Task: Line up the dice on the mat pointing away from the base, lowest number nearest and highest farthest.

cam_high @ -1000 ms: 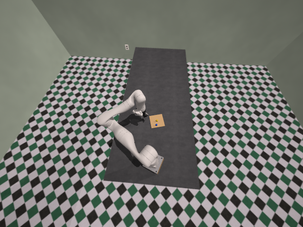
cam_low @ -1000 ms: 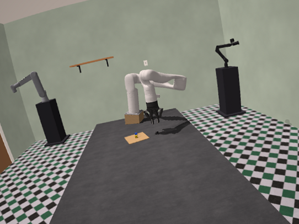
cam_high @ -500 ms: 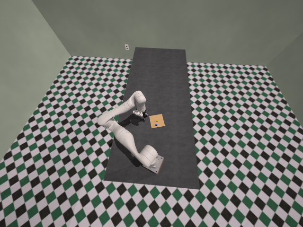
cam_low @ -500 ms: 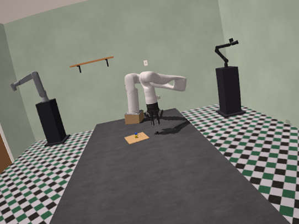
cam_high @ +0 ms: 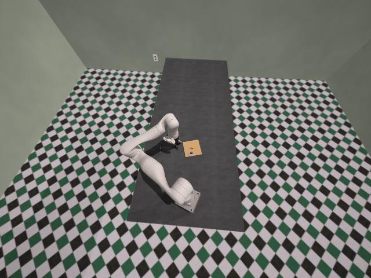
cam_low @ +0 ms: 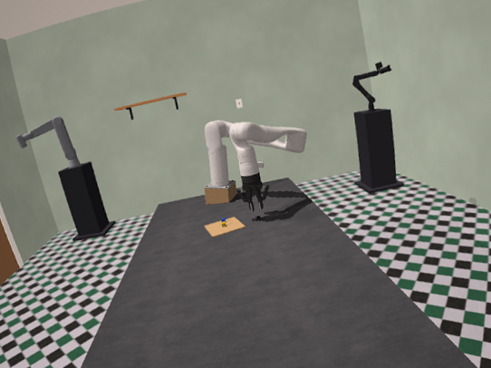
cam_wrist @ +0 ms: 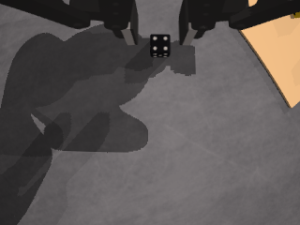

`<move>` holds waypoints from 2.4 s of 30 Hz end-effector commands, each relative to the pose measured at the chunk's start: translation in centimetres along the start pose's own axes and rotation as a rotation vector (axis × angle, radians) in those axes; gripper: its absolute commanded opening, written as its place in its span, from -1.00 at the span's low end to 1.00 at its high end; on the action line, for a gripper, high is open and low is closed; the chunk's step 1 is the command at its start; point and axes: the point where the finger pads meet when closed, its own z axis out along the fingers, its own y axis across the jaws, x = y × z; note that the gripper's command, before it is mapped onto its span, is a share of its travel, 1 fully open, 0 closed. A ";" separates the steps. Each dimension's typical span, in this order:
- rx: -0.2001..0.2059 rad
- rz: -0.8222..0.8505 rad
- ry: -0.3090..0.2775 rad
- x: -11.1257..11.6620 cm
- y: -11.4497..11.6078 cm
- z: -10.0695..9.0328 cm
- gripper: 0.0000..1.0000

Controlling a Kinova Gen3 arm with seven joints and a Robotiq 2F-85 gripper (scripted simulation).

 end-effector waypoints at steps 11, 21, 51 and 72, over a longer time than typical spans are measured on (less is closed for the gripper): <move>0.004 -0.001 0.002 0.1 -0.1 1.4 -0.39; 0.004 -0.001 0.002 0.1 -0.2 1.9 -0.39; 0.004 -0.001 0.002 0.1 -0.2 1.9 -0.39; 0.004 -0.001 0.002 0.1 -0.2 2.4 -0.39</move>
